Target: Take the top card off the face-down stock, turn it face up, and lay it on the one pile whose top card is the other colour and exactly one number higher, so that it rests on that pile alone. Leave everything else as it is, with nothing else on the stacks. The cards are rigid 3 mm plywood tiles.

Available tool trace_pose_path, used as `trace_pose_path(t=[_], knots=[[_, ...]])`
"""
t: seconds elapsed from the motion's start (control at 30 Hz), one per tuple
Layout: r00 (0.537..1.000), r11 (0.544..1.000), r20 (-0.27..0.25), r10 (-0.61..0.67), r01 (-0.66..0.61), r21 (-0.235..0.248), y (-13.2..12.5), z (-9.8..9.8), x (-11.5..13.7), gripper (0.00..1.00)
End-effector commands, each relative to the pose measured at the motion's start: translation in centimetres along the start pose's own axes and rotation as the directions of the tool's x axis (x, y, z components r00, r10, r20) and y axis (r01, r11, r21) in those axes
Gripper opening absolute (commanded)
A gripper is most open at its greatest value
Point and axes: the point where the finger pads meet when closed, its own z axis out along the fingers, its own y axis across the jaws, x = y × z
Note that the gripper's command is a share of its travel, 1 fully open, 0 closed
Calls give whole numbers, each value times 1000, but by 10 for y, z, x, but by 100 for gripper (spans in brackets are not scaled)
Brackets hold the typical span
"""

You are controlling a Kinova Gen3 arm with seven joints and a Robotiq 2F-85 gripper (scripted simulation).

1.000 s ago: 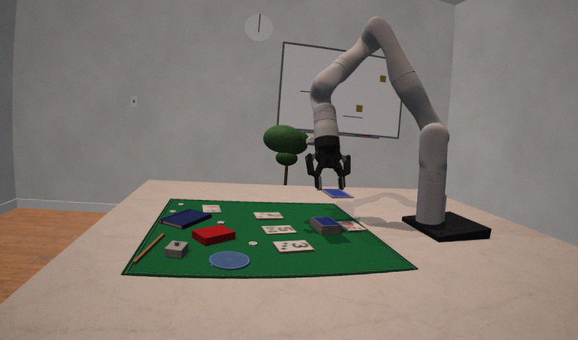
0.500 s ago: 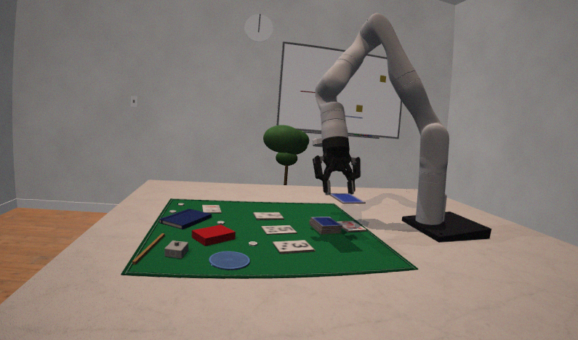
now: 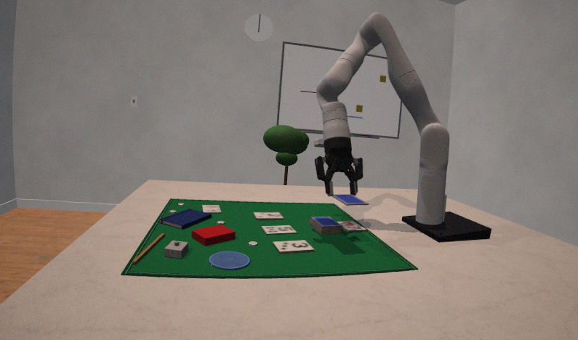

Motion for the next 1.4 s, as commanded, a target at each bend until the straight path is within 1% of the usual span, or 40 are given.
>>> trace_pose_path(t=[0.0,0.53,1.03,1.37], knots=[[1000,1000,0,-1,1,0,0,1,0,71],[1000,1000,0,-1,1,0,0,9,4,71],[1000,1000,-1,-1,1,0,0,10,4,71],[1000,1000,-12,-1,1,0,0,10,4,71]])
